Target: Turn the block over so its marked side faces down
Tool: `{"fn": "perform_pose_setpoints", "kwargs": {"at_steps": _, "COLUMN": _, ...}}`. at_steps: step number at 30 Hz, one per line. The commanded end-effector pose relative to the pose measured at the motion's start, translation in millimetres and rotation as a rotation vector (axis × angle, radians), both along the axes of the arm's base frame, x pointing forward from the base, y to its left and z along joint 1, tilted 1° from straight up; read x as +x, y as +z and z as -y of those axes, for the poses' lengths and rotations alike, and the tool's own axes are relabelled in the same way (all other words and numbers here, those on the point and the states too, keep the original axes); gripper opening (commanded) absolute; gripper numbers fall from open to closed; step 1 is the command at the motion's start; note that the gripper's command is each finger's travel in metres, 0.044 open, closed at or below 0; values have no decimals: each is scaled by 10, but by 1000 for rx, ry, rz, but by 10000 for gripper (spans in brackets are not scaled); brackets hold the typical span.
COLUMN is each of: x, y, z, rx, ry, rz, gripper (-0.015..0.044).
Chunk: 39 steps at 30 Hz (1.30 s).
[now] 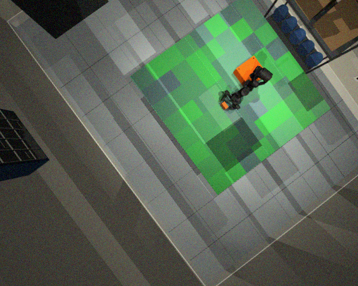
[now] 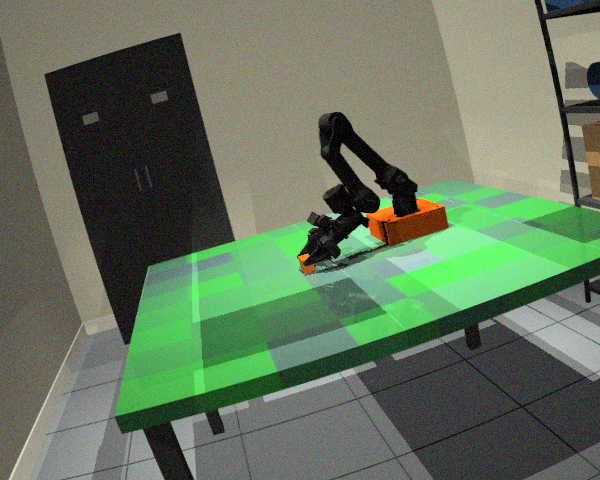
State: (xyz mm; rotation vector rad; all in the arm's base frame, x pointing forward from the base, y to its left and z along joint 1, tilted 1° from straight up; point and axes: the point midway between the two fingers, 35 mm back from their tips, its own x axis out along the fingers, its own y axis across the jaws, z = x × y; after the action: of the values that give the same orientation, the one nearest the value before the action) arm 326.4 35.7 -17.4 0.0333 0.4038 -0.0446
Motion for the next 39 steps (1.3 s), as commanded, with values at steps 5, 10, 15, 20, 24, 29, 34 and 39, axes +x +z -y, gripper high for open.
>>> {"fn": "perform_pose_setpoints", "kwargs": {"at_steps": 5, "x": -2, "y": 0, "z": 5, "rx": -4, "ry": -2, "rz": 1, "gripper": 440}}
{"fn": "perform_pose_setpoints", "kwargs": {"at_steps": 10, "x": -2, "y": 0, "z": 5, "rx": -4, "ry": -2, "rz": 1, "gripper": 440}}
{"fn": "perform_pose_setpoints", "kwargs": {"at_steps": 15, "x": 100, "y": -31, "z": -22, "rx": -5, "ry": 4, "rz": -78, "gripper": 440}}
{"fn": "perform_pose_setpoints", "kwargs": {"at_steps": 20, "x": 213, "y": 50, "z": -52, "rx": -2, "ry": 11, "rz": -236, "gripper": 440}}
{"fn": "perform_pose_setpoints", "kwargs": {"at_steps": 24, "x": 177, "y": 242, "z": -50, "rx": 5, "ry": 13, "rz": -365, "gripper": 440}}
{"fn": "perform_pose_setpoints", "kwargs": {"at_steps": 29, "x": 144, "y": 524, "z": -49, "rx": 21, "ry": 15, "rz": -410, "gripper": 440}}
{"fn": "perform_pose_setpoints", "kwargs": {"at_steps": 34, "x": 13, "y": 727, "z": -30, "rx": 29, "ry": 14, "rz": -475, "gripper": 440}}
{"fn": "perform_pose_setpoints", "kwargs": {"at_steps": 39, "x": -193, "y": 726, "z": 3, "rx": 22, "ry": 9, "rz": -578, "gripper": 440}}
